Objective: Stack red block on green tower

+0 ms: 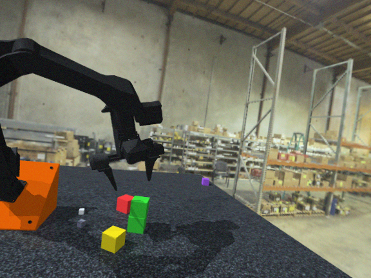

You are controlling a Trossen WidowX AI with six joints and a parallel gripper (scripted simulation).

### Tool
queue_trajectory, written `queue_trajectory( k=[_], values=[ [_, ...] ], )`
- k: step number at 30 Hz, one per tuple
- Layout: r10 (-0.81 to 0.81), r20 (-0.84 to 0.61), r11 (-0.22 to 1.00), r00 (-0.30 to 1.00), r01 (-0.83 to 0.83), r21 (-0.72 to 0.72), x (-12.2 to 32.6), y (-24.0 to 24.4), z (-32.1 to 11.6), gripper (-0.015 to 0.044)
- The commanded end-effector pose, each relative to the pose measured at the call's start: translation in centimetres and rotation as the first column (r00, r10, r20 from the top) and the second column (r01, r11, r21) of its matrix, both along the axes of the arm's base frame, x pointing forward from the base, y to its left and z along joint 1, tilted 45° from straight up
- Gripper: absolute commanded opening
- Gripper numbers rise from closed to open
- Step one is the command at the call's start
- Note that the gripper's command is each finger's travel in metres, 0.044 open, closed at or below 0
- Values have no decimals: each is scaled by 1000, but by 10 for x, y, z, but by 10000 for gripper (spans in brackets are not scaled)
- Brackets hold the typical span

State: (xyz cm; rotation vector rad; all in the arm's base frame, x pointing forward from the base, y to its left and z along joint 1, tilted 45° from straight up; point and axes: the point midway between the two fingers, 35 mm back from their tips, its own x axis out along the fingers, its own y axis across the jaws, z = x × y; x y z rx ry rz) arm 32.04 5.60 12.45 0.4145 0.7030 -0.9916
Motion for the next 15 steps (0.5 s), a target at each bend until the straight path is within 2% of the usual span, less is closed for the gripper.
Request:
queue_trajectory(
  k=[1, 15],
  values=[
    [56, -99, 998, 994, -59, -27, 1, 18, -17, 440],
    [195, -454, 960, 869, -264, -94, -9, 77, -87, 440]
  ],
)
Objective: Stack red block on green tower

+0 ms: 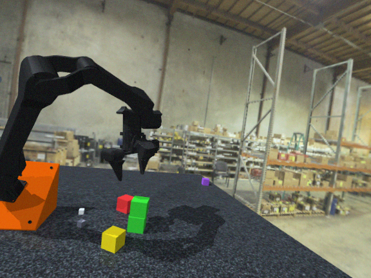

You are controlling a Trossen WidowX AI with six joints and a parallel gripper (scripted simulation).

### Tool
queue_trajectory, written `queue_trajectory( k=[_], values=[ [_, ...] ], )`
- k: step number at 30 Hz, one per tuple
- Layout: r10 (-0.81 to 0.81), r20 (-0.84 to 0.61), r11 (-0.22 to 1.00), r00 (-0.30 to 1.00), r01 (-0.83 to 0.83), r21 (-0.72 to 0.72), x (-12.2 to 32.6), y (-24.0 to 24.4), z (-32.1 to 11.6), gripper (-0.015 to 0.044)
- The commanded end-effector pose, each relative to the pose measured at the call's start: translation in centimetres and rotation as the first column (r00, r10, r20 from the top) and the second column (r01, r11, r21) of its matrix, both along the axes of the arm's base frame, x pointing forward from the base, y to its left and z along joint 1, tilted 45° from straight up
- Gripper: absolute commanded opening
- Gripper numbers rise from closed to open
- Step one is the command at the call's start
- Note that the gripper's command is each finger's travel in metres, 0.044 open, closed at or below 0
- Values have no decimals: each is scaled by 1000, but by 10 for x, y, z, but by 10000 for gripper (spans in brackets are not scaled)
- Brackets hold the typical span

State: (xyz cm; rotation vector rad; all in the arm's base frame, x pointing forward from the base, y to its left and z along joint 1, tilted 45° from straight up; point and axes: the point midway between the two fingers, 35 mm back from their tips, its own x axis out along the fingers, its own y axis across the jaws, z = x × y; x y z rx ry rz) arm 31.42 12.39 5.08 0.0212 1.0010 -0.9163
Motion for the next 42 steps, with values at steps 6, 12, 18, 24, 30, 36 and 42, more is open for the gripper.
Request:
queue_trajectory(
  k=[6, 12, 18, 24, 30, 36, 42],
  values=[
    [45, -185, 997, 982, -57, -59, -9, 25, -39, 440],
    [46, -188, 997, 981, -58, -60, -8, 23, -42, 440],
    [46, -187, 996, 981, -58, -60, -3, -2, -68, 440],
    [45, -187, 996, 981, -58, -62, 0, -17, -81, 440],
    [46, -187, 996, 981, -58, -62, 1, -21, -85, 440],
    [46, -187, 996, 981, -58, -62, 3, -27, -92, 440],
    [46, -187, 996, 981, -58, -62, 4, -34, -99, 440]
  ],
)
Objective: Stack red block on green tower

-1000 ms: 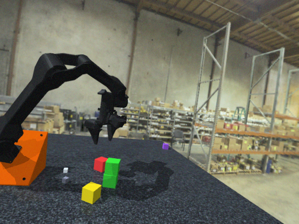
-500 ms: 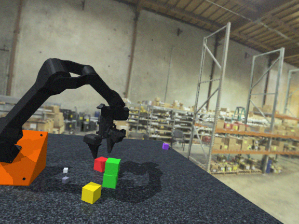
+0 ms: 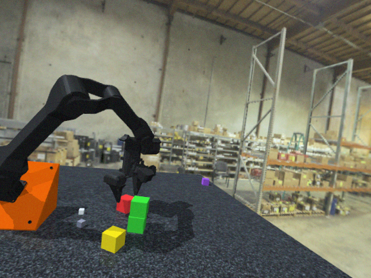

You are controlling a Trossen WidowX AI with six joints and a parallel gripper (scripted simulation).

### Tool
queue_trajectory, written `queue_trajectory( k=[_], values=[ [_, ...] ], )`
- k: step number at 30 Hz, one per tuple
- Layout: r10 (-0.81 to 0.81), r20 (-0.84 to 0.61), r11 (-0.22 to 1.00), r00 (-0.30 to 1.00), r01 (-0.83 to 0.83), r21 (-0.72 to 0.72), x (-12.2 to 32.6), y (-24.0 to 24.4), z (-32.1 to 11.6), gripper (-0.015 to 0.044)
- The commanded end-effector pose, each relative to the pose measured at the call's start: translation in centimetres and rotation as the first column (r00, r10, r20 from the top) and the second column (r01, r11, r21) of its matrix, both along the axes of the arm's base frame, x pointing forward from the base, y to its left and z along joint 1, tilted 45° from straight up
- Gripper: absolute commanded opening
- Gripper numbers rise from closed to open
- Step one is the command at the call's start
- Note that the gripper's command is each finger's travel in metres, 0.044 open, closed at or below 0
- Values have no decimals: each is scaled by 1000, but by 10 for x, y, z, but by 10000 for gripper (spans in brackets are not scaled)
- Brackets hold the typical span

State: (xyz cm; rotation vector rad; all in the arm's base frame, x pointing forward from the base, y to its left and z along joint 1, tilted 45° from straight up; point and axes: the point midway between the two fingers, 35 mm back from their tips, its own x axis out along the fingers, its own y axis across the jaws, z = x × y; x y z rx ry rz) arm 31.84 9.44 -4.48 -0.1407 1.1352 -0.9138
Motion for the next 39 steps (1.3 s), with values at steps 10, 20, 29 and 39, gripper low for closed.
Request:
queue_trajectory(
  k=[10, 20, 29, 39],
  values=[
    [2, -5, 1000, 1000, -2, -6, 2, -16, -15, 440],
    [2, -4, 1000, 1000, -2, -8, 2, -26, -24, 440],
    [2, -4, 1000, 1000, -2, -8, 2, -26, -24, 440],
    [2, -4, 1000, 1000, -2, -8, 2, -26, -24, 282]
  ],
)
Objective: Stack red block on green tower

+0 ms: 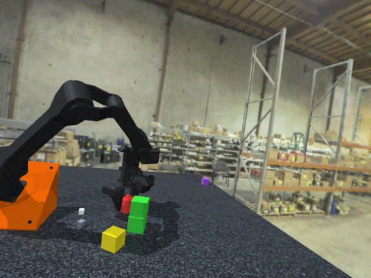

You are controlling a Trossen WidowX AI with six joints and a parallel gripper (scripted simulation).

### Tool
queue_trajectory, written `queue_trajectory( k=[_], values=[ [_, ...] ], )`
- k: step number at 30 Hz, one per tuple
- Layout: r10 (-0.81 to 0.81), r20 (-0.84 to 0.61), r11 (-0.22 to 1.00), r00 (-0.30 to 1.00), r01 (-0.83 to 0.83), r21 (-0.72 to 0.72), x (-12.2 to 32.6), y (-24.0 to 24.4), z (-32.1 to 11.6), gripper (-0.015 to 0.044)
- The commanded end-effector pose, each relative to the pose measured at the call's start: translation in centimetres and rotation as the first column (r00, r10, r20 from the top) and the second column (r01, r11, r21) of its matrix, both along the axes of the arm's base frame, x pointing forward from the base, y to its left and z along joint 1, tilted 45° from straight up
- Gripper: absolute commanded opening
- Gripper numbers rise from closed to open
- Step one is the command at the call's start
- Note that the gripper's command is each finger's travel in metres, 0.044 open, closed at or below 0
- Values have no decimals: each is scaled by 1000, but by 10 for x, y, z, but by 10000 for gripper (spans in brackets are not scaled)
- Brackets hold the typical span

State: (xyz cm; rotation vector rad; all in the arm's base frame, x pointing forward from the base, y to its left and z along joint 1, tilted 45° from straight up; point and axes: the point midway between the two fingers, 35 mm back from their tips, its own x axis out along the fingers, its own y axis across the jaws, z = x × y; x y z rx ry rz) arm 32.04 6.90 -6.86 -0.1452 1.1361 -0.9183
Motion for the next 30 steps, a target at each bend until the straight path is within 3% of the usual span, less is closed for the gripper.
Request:
queue_trajectory(
  k=[1, 3, 10, 16, 30],
  values=[
    [3, -1, 1000, 1000, -3, -3, 0, 0, 0, 256],
    [3, -1, 1000, 1000, -3, -3, 0, 0, 0, 204],
    [3, -1, 1000, 1000, -3, -3, 0, 0, 0, 157],
    [4, -2, 1000, 1000, -4, -2, -2, 14, 14, 0],
    [4, -3, 1000, 1000, -4, 1, -11, 69, 70, 0]
  ],
)
